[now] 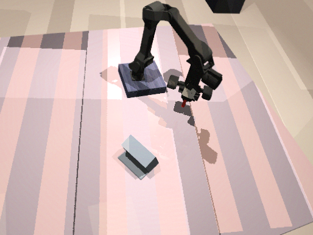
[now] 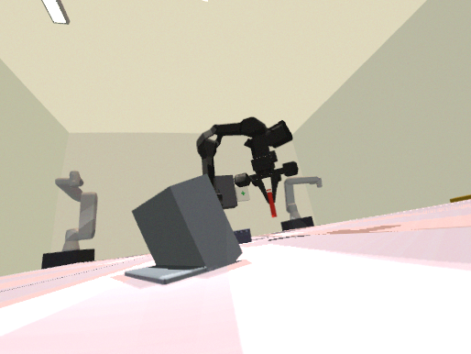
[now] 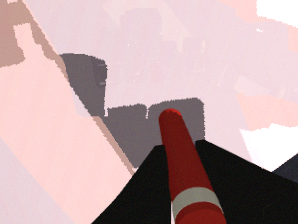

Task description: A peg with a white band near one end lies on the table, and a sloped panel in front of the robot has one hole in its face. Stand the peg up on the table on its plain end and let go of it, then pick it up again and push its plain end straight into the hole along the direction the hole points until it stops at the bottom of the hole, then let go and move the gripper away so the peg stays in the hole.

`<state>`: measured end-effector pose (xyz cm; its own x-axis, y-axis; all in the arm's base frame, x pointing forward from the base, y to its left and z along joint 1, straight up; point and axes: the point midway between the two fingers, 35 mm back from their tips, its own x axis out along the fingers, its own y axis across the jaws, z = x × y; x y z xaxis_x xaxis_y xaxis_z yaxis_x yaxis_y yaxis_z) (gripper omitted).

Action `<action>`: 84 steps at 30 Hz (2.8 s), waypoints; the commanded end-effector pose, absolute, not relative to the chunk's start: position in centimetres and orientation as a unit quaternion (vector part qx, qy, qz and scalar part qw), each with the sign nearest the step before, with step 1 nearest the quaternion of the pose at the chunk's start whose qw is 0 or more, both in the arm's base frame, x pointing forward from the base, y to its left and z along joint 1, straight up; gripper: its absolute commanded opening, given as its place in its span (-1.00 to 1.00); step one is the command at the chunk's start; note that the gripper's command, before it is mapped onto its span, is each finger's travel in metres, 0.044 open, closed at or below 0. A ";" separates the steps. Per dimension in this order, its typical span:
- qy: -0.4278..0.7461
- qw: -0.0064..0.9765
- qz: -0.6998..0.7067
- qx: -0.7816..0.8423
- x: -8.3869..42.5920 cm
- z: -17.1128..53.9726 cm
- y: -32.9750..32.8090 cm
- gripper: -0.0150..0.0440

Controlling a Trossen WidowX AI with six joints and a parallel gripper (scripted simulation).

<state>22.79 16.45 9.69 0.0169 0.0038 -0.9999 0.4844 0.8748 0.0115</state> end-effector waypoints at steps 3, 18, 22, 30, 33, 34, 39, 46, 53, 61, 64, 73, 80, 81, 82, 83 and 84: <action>0.679 0.691 -0.168 0.181 22.8 11.5 16.3 -0.49; 0.647 0.720 -0.201 0.152 24.3 10.4 15.2 -0.49; 0.635 0.729 -0.211 0.142 24.7 10.1 14.8 -0.49; 0.612 0.746 -0.231 0.122 25.6 9.5 14.0 -0.49; 0.603 0.752 -0.238 0.114 26.0 9.3 13.7 -0.49; 0.600 0.754 -0.240 0.112 26.1 9.2 13.6 -0.49; 0.585 0.764 -0.252 0.099 26.6 8.9 13.2 -0.49; 0.563 0.777 -0.268 0.082 27.4 8.6 12.5 -0.49; 0.540 0.790 -0.284 0.064 28.1 8.3 11.9 -0.49; 0.513 0.803 -0.301 0.043 28.9 8.0 11.2 -0.49; 0.503 0.807 -0.307 0.035 29.2 8.0 10.9 -0.49; 0.472 0.820 -0.325 0.011 30.0 7.8 10.2 -0.49; 0.446 0.829 -0.338 -0.007 30.6 7.7 9.7 -0.49; 0.443 0.830 -0.340 -0.010 30.7 7.7 9.6 -0.49; 0.439 0.831 -0.341 -0.012 30.7 7.7 9.5 -0.49; 0.435 0.832 -0.343 -0.015 30.8 7.7 9.4 -0.49; 0.432 0.833 -0.345 -0.018 30.9 7.7 9.4 -0.49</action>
<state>30.65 9.59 7.74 0.3765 -0.5713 -0.7293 0.5511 0.7709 -0.3194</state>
